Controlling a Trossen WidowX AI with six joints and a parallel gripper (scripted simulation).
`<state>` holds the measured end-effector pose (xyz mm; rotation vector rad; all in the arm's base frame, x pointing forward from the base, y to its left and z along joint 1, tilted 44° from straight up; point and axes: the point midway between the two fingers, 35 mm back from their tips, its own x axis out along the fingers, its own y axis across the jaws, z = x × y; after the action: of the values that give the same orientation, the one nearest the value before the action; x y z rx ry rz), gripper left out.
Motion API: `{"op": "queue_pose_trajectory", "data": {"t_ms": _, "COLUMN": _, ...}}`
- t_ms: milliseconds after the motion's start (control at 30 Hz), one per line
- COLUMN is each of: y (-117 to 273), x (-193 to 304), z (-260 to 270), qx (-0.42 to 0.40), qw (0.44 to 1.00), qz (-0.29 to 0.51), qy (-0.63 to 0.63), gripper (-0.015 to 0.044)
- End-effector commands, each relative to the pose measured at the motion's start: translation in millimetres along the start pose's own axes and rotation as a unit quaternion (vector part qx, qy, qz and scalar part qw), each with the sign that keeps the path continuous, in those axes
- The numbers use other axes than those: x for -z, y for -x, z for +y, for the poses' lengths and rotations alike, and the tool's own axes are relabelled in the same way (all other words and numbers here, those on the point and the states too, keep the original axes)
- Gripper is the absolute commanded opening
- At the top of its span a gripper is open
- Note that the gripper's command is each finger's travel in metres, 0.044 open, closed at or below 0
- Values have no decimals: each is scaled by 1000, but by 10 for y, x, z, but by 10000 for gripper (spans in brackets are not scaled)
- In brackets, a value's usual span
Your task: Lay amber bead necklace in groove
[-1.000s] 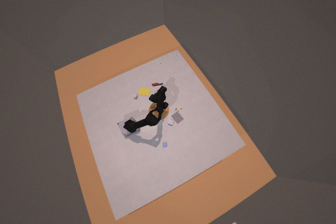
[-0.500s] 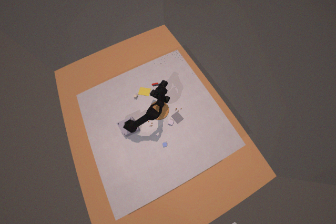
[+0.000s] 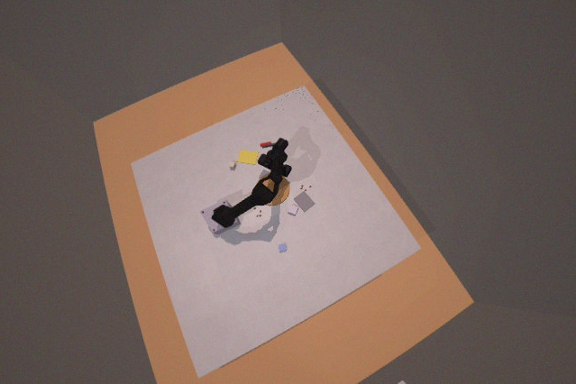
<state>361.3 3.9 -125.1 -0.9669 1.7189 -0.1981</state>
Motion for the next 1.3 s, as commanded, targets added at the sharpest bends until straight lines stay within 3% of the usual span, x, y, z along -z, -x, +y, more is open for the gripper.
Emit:
{"op": "queue_pose_trajectory", "data": {"t_ms": 0, "y": -87, "x": 13, "z": -3, "qx": 1, "qw": 1000, "qz": 3, "qy": 3, "gripper": 250}}
{"op": "queue_pose_trajectory", "data": {"t_ms": 633, "y": -287, "x": 15, "z": -5, "qx": 1, "qw": 1000, "qz": 5, "qy": 4, "gripper": 250}}
{"op": "queue_pose_trajectory", "data": {"t_ms": 833, "y": -264, "x": 4, "z": -4, "qx": -1, "qw": 1000, "qz": 3, "qy": 1, "gripper": 93}}
{"op": "queue_pose_trajectory", "data": {"t_ms": 1267, "y": -264, "x": 4, "z": -4, "qx": -1, "qw": 1000, "qz": 3, "qy": 1, "gripper": 6}}
